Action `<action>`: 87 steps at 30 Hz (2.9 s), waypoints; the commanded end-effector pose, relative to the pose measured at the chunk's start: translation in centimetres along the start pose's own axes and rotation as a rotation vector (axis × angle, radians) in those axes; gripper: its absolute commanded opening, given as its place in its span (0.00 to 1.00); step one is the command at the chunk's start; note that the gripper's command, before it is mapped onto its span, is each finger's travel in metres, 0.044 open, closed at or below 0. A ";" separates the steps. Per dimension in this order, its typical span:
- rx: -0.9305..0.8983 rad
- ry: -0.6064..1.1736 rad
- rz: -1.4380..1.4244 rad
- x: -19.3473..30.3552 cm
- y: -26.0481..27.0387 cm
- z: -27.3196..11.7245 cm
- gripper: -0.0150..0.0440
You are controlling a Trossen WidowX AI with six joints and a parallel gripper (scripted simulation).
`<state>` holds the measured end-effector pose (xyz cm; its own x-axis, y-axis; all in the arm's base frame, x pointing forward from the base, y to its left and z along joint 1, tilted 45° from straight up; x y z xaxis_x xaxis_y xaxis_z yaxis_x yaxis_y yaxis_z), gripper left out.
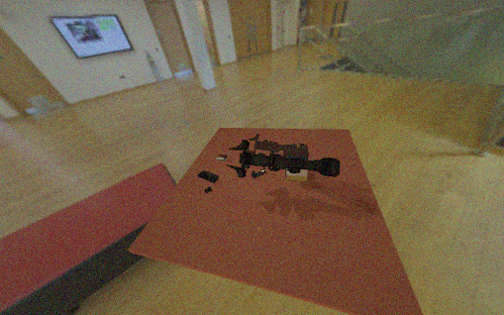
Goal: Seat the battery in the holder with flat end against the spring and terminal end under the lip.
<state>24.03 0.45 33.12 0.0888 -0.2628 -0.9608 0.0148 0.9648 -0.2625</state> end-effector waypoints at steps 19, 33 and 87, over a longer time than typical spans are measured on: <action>-0.561 1.075 0.016 21.1 -3.3 6.2 0.25; -1.005 1.358 0.612 31.5 -5.6 1.9 0.25; -1.004 1.356 0.610 40.7 -1.8 1.2 0.25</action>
<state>28.79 -11.54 -5.07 -0.9542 -0.2271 -0.1949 -0.2985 0.6780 0.6717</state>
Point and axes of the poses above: the point midway between the two fingers, 35 mm back from their tips, its own z axis out along the fingers, its own y axis across the jaws, x = y × z, the point moved 7 cm from there along -z, back along the fingers, and after that the axes turned 15 degrees about -z, right-handed, at the moved point
